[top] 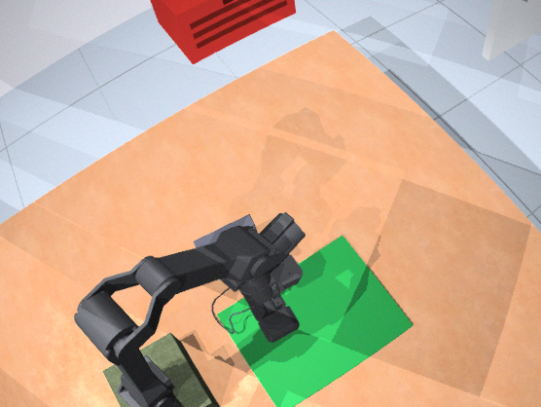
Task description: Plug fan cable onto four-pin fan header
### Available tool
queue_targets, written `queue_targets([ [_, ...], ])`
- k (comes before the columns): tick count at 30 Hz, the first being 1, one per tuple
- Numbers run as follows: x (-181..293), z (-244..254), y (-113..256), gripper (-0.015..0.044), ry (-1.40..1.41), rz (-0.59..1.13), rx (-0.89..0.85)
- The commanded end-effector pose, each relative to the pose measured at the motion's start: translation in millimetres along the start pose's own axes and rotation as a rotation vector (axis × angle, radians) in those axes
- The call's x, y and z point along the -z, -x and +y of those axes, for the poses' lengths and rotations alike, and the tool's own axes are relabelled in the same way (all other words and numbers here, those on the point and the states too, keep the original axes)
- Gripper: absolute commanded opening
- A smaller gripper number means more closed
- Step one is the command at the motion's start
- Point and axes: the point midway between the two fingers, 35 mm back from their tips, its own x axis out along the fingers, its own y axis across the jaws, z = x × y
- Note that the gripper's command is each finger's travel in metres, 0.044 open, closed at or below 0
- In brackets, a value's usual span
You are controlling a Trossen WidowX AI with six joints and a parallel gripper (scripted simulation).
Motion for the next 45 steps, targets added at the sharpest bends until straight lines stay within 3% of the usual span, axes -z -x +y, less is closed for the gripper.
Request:
queue_targets([
  [1,-1,-1,-1,0.0,0.004,-0.001,0.005],
  [43,0,-1,-19,0.0,0.004,-0.001,0.005],
  [45,0,0,-15,0.0053,0.0,-0.005,0.001],
])
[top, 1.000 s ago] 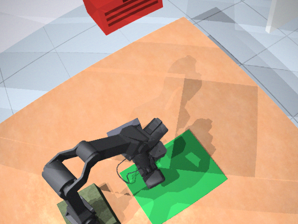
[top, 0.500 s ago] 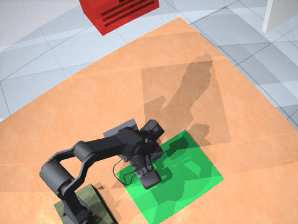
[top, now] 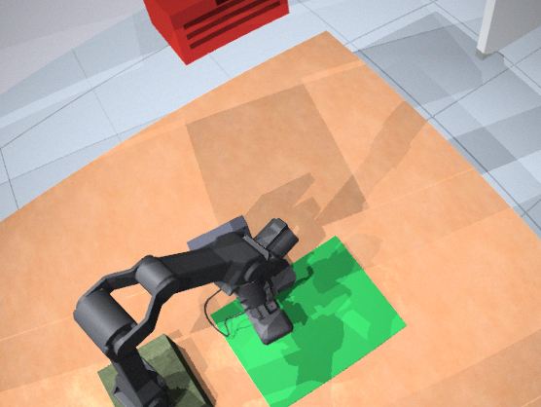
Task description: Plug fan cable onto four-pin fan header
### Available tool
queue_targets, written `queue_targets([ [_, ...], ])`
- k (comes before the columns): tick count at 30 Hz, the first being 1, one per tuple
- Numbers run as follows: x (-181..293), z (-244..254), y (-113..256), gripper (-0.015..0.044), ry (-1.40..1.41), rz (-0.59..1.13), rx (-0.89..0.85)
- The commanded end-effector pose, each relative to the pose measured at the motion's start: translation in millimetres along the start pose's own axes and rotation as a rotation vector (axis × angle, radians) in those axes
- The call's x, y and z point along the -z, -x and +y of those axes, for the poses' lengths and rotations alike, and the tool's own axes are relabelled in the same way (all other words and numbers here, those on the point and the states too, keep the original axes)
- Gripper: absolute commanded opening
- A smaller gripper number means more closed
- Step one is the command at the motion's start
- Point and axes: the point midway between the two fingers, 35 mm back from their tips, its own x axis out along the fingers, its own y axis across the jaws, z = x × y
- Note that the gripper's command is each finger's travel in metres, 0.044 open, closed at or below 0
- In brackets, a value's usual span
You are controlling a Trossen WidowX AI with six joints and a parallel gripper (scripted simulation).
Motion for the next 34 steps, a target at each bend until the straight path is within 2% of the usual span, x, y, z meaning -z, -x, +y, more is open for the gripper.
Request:
queue_targets([
  [1,0,0,0,0.0079,0.0,0.0,0.0],
  [8,0,0,0,0.026,0.0,0.0,0.0],
  [11,0,0,3,0.026,0.0,0.0,0.0],
  [14,-1,1,43,0.026,0.003,0.002,0.002],
  [16,0,0,55,0.026,0.004,0.003,0.003],
  [26,-2,0,56,0.026,0.004,0.003,0.003],
  [34,-88,-26,59,0.026,0.004,-0.003,0.005],
])
